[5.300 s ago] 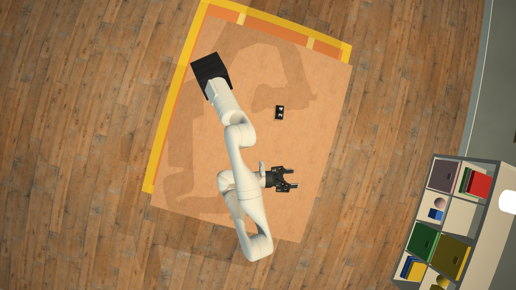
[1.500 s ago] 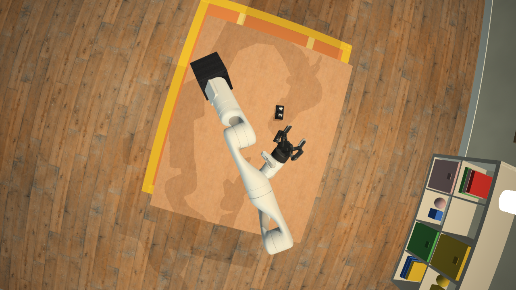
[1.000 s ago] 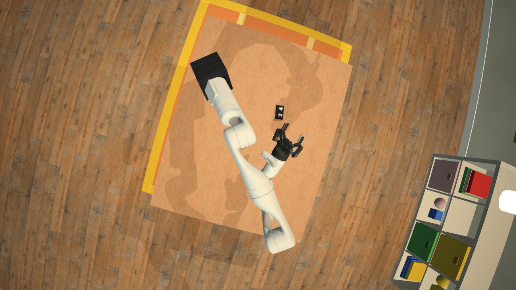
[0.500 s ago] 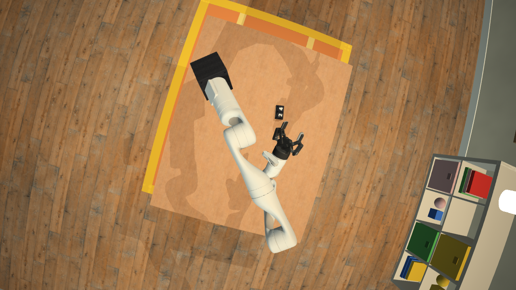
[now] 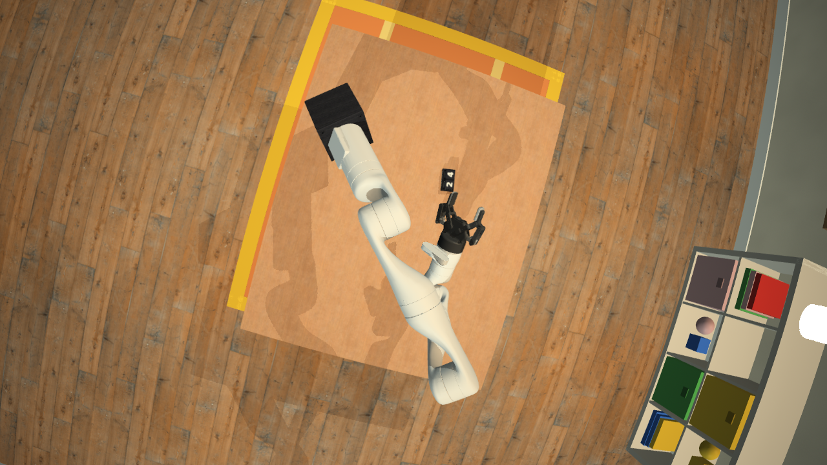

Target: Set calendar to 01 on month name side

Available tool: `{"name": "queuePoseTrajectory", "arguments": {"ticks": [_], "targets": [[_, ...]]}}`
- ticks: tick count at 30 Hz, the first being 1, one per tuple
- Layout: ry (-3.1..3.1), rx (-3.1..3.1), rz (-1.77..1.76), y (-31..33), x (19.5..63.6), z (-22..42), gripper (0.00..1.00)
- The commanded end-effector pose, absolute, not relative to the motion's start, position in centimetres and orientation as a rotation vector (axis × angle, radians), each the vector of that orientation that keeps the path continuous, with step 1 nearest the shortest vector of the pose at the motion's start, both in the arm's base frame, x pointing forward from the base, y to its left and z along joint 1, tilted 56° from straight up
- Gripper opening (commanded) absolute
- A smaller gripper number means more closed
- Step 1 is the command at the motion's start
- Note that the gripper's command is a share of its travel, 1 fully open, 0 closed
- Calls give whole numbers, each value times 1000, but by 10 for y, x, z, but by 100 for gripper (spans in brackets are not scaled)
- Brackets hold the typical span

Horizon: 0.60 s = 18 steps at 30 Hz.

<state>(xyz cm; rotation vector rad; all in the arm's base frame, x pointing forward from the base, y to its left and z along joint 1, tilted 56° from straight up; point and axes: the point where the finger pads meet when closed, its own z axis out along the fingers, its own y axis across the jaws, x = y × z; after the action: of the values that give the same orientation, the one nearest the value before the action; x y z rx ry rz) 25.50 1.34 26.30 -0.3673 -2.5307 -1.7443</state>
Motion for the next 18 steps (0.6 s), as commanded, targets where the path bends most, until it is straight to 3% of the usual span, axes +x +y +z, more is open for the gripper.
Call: {"name": "queuePoseTrajectory", "arguments": {"ticks": [1,18], "targets": [[-2531,-358,-1742,15,255,263,100],[-2541,-325,-1619,15,252,251,100]]}}
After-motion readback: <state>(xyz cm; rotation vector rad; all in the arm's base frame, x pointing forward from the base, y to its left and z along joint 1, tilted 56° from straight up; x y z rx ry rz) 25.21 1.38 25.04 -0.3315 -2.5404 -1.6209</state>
